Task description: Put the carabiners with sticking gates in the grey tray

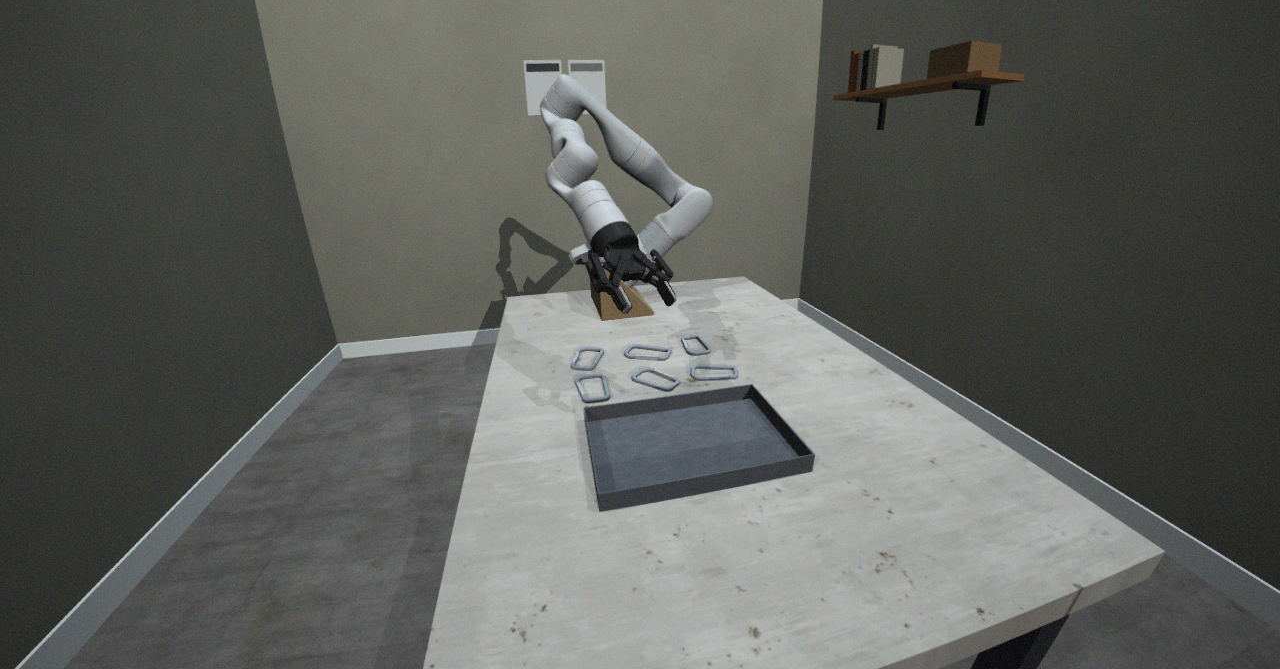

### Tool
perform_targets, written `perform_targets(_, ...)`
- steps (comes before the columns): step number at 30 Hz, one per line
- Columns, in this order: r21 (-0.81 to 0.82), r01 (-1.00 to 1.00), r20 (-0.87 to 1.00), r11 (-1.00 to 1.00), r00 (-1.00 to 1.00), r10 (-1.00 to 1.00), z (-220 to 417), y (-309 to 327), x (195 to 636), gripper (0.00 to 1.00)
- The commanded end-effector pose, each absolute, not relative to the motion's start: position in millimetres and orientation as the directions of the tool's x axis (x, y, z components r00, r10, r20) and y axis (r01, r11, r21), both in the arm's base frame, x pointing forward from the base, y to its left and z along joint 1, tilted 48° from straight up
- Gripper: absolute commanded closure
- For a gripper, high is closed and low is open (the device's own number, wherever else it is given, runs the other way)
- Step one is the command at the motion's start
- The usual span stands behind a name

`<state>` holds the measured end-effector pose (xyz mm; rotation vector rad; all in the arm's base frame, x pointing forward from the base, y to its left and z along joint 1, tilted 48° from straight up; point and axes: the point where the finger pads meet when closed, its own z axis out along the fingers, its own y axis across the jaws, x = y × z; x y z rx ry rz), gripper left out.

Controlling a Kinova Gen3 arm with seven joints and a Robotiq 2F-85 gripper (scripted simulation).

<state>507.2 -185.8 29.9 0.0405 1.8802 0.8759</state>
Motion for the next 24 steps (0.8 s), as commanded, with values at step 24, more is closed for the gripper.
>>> perform_targets(24, 0.584, -0.347, -0.782, 0.734, -0.482, 0.395, 92.8, -211.9, 441.3, 0.00)
